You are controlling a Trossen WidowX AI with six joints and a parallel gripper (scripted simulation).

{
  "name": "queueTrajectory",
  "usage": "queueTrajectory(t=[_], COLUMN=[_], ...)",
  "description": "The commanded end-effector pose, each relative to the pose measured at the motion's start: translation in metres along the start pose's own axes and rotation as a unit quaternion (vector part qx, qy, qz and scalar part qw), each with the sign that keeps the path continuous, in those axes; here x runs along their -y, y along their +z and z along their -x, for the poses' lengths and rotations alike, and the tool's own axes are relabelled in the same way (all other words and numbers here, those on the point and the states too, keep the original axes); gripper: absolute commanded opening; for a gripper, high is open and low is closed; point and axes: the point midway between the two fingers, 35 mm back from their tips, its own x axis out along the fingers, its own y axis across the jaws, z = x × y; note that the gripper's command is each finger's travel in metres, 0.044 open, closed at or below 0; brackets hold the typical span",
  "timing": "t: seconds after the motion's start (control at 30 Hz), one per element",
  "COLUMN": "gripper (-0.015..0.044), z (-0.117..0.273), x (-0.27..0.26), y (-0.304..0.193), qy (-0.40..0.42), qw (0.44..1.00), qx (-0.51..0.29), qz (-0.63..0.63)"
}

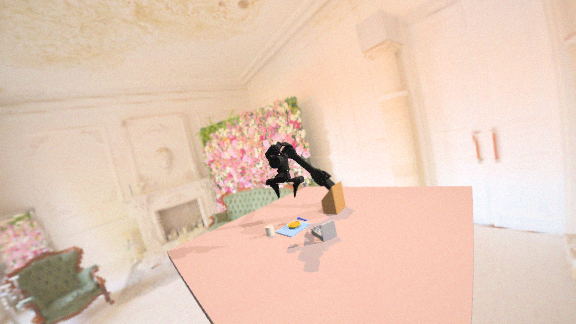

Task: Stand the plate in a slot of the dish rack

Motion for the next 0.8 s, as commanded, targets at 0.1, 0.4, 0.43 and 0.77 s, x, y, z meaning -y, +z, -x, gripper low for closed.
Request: queueTrajectory(t=[0.1, 0.4, 0.43, 0.77], gripper=[0.04, 0.04, 0.04, 0.04], z=[-0.007, -0.013, -0.013, -0.123], x=[0.011, 0.02, 0.02, 0.01], y=[-0.029, -0.063, -0.063, -0.08], qy=[0.016, 0.028, 0.028, 0.026], qw=[0.994, 0.971, 0.971, 0.971], qx=[-0.025, -0.053, -0.053, -0.053], qz=[-0.106, -0.23, -0.23, -0.23])
